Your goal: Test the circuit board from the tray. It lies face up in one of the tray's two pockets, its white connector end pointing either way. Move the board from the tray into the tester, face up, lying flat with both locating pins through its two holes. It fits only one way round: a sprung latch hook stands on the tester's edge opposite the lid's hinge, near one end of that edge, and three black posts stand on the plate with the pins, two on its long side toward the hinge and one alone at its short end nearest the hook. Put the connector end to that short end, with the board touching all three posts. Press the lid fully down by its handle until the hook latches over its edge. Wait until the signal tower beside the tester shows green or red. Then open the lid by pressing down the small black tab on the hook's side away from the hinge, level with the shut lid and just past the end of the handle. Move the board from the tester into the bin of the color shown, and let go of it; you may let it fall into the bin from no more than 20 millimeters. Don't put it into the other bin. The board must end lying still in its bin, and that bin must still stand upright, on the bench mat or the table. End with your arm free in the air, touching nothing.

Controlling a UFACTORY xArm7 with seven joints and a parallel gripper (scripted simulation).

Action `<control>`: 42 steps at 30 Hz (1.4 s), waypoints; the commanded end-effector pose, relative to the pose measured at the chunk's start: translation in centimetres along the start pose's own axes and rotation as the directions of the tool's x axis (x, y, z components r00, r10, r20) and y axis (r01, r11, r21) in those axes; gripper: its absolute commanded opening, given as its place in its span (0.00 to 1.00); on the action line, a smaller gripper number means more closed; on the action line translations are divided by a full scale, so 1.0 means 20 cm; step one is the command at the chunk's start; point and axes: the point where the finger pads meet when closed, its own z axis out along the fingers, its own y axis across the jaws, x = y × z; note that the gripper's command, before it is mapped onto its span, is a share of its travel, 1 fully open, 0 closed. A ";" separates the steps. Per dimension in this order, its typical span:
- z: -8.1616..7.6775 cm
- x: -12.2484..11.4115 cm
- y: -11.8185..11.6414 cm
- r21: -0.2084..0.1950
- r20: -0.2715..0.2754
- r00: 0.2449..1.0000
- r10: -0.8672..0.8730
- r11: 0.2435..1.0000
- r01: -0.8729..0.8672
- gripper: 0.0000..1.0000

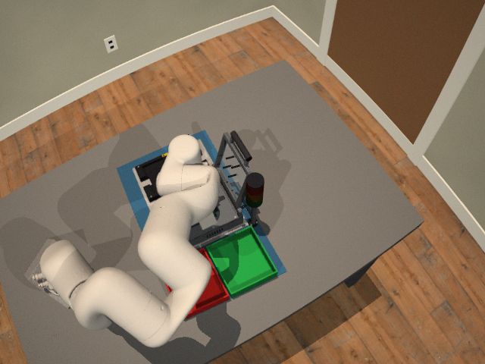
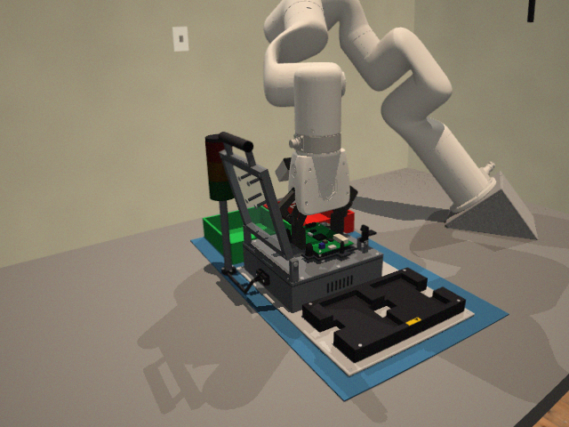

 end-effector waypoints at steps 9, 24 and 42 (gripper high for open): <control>-0.01 0.00 -0.01 0.005 0.003 1.000 0.001 1.000 -0.001 0.79; 0.00 0.00 -0.01 0.005 0.003 1.000 0.001 1.000 -0.001 0.79; 0.01 0.00 -0.01 0.005 0.003 1.000 0.001 1.000 -0.001 1.00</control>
